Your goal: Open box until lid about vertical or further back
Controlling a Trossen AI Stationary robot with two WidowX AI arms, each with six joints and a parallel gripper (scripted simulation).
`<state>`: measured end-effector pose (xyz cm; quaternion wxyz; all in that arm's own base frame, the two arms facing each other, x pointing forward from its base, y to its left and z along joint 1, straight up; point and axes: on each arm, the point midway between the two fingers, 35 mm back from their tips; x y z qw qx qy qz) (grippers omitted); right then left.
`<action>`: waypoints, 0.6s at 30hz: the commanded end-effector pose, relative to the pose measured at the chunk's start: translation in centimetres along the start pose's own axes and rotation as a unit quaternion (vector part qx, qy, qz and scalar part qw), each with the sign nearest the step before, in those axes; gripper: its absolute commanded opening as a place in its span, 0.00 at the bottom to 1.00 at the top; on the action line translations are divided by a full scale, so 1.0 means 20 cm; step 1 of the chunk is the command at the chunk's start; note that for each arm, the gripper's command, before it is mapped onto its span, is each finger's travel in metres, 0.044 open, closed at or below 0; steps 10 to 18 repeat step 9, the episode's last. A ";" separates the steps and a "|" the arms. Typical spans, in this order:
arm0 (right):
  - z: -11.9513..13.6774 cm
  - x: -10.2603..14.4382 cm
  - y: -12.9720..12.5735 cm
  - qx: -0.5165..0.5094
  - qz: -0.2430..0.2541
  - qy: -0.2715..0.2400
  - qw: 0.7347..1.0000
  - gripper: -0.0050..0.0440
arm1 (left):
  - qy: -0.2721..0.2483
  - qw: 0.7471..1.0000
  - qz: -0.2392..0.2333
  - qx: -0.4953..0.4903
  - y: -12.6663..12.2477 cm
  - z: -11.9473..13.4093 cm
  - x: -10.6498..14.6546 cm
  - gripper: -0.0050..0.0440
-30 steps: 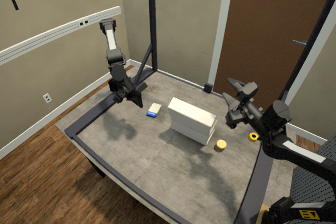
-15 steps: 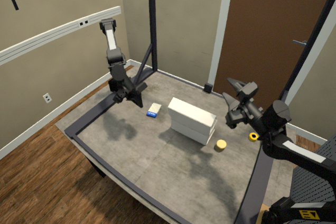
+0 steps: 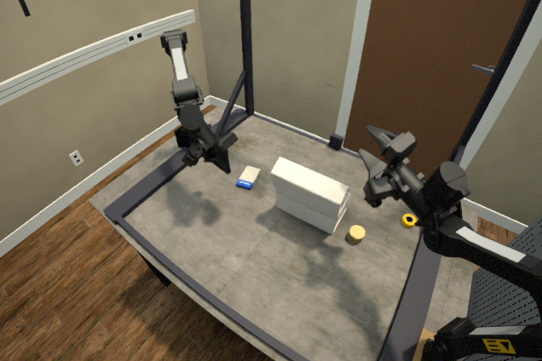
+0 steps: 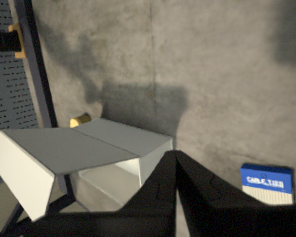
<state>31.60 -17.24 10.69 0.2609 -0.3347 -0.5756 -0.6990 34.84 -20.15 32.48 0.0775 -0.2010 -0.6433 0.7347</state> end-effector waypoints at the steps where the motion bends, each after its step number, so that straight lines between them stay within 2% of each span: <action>1: 0.00 0.03 0.03 0.005 -0.011 -0.003 1.000 0.00 | 0.000 1.000 0.012 0.002 -0.05 0.00 0.00 1.00; 18: 0.00 0.02 0.03 0.004 -0.010 -0.003 1.000 0.00 | 0.001 1.000 0.013 0.003 -0.06 0.00 0.00 1.00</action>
Point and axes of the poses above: on each arm, the point midway between the two fingers, 35 mm back from their tips, its own x axis back along the fingers, its own y axis across the jaws, z = x × y, and after that the axes turned 10 degrees about -x, right-handed
